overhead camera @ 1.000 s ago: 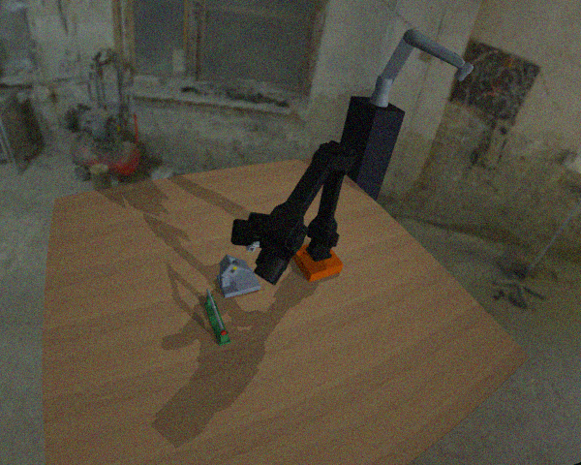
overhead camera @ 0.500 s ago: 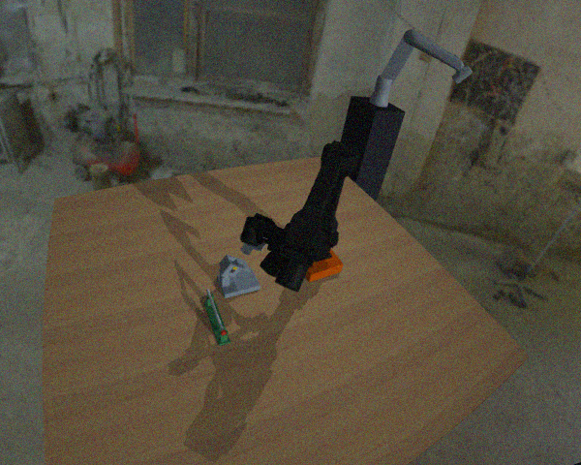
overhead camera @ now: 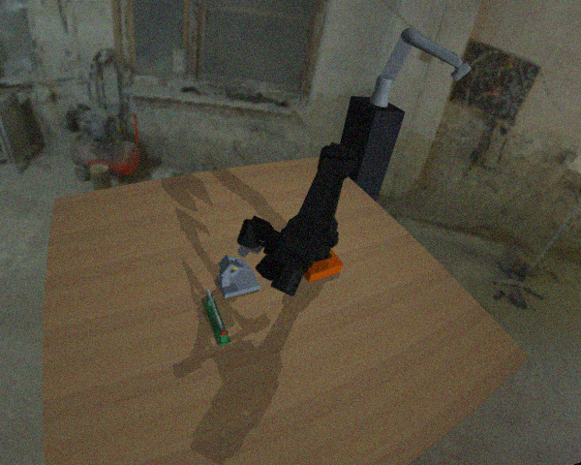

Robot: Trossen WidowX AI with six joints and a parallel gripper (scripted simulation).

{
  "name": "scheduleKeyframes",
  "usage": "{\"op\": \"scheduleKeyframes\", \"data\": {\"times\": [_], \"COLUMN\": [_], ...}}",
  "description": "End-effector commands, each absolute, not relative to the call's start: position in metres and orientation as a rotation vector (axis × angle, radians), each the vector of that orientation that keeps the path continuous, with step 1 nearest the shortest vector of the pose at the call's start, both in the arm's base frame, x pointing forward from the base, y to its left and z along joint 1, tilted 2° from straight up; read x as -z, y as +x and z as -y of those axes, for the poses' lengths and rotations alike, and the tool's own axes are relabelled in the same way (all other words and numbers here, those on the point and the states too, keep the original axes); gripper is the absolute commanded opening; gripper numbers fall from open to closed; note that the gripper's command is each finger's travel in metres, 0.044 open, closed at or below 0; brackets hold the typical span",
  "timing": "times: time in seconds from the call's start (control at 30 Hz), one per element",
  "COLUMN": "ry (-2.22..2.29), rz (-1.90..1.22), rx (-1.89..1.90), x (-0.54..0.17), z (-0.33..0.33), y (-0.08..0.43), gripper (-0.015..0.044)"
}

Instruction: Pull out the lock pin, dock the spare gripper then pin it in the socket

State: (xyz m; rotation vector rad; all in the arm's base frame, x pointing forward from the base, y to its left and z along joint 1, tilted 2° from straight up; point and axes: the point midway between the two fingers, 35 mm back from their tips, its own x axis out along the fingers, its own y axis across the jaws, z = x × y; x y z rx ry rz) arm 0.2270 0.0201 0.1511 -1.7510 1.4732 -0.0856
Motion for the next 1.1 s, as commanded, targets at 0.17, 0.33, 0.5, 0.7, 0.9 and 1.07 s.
{"op": "scheduleKeyframes", "data": {"times": [0.17, 0.33, 0.5, 0.7, 0.9, 1.07], "ry": [-1.738, -1.737, -1.736, -1.736, -1.736, -1.736], "rz": [-1.460, -1.460, -1.460, -1.460, -1.459, -1.459], "rx": [0.112, 0.113, 0.114, 0.114, 0.114, 0.114], "x": [-0.146, -0.139, -0.133, -0.127, -0.120, -0.115], "z": [-0.021, -0.021, -0.021, -0.021, -0.021, -0.021], "y": [0.236, 0.240, 0.245, 0.250, 0.256, 0.261], "gripper": [0.0000, 0.0000, 0.0000, 0.0000, 0.0000, 0.0000]}}
